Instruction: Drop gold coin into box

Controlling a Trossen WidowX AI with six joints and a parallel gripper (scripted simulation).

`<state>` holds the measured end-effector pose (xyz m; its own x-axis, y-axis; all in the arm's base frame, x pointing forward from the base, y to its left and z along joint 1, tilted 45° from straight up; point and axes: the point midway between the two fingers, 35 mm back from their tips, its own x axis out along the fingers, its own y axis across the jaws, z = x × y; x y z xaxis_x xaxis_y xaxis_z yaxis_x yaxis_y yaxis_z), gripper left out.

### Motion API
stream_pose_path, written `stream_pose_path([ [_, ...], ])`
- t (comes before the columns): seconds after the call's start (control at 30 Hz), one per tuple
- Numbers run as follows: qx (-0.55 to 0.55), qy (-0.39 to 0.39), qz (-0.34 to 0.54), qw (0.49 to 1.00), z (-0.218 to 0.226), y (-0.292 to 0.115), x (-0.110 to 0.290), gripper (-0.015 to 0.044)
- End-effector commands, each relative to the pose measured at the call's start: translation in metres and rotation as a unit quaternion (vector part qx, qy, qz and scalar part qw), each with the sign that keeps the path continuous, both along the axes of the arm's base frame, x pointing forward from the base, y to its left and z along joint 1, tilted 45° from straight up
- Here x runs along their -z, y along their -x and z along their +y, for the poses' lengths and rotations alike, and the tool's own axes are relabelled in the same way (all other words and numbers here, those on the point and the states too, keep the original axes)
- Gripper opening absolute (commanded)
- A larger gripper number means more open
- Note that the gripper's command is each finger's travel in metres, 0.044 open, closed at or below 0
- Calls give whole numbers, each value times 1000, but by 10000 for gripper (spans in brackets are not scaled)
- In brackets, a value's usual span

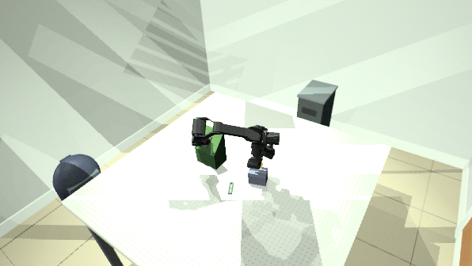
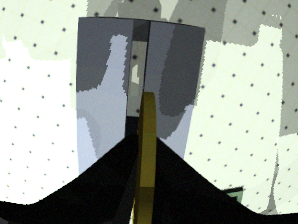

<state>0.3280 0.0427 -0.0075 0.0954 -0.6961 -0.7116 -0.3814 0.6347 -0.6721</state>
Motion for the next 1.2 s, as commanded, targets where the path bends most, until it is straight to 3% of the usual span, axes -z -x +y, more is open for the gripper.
stream_pose_path([
  [0.0,0,0,1,1000,-1,1,-1,0],
  [1.17,0,1,1,1000,-1,0,7,0],
])
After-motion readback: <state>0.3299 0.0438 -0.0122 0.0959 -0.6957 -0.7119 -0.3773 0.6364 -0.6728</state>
